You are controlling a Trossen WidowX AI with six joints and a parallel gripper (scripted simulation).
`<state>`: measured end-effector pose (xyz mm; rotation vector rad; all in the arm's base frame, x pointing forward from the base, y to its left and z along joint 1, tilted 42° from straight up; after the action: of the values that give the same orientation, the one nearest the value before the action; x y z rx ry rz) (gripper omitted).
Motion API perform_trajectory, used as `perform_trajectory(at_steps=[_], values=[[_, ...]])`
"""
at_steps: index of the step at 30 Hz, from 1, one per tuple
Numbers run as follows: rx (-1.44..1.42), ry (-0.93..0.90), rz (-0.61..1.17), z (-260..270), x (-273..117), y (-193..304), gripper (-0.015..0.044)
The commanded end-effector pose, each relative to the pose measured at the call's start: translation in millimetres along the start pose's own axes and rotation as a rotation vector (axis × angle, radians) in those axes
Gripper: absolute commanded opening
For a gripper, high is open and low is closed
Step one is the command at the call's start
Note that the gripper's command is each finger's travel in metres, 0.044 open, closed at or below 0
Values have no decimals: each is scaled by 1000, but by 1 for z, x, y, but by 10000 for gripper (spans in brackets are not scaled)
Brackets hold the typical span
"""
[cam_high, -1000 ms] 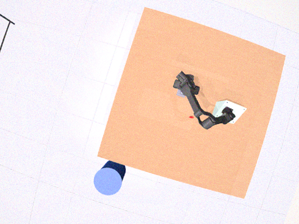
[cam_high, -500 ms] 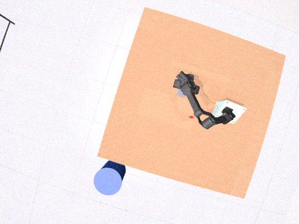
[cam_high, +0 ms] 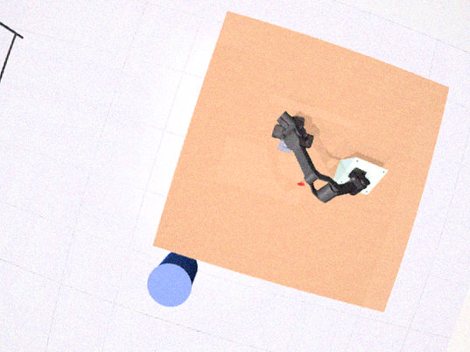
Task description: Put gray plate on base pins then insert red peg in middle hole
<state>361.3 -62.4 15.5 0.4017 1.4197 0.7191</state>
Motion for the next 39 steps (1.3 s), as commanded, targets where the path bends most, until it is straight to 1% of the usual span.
perform_trajectory(at_steps=[1,21,29,39], values=[[8,4,1,-1,8,0,0],[8,4,2,-1,35,0,0],[-2,4,-2,0,32,0,0],[-2,4,-2,0,32,0,263]])
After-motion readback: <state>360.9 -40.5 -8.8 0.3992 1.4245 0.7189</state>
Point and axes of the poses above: the point midway between the two fingers, 35 mm back from their tips, its own x axis out along the fingers, its own z axis across the jaws, y = z × x, the point moved 9 cm from there along -x, back along the fingers, and after that the axes turned 6 degrees about -x, right-handed, at the moved point
